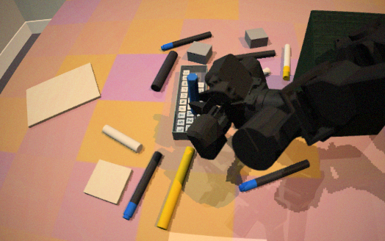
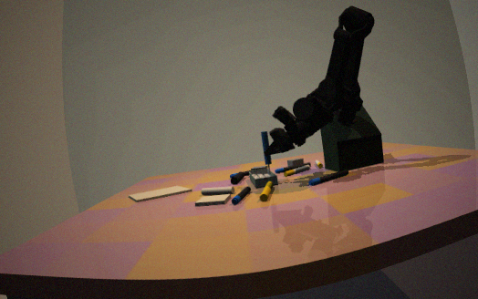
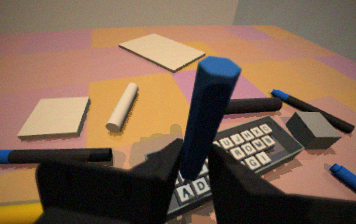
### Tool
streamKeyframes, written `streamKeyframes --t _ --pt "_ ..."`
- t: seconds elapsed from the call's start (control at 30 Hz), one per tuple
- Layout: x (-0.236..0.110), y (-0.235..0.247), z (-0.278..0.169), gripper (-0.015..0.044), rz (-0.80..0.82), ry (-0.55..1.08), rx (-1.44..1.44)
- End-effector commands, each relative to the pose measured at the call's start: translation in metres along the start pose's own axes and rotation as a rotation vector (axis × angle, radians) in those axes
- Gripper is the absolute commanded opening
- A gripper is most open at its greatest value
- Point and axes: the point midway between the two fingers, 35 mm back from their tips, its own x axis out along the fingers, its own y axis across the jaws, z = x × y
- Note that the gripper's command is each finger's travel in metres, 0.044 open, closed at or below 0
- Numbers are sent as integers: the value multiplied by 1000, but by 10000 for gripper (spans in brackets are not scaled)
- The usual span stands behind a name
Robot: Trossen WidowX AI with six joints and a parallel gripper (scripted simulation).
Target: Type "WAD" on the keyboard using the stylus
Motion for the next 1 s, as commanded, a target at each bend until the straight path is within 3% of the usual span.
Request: streamKeyframes --t 0.0,0.27,0.43,0.5,0.97 --pt "-5 -1 9 81 0 1 -3" --pt "-7 0 14 84 3 -3 2" --pt "-7 0 14 51 3 -3 2" --pt "-7 -2 15 0 2 -3 1" --pt "-1 -16 20 0 1 -1 -6"
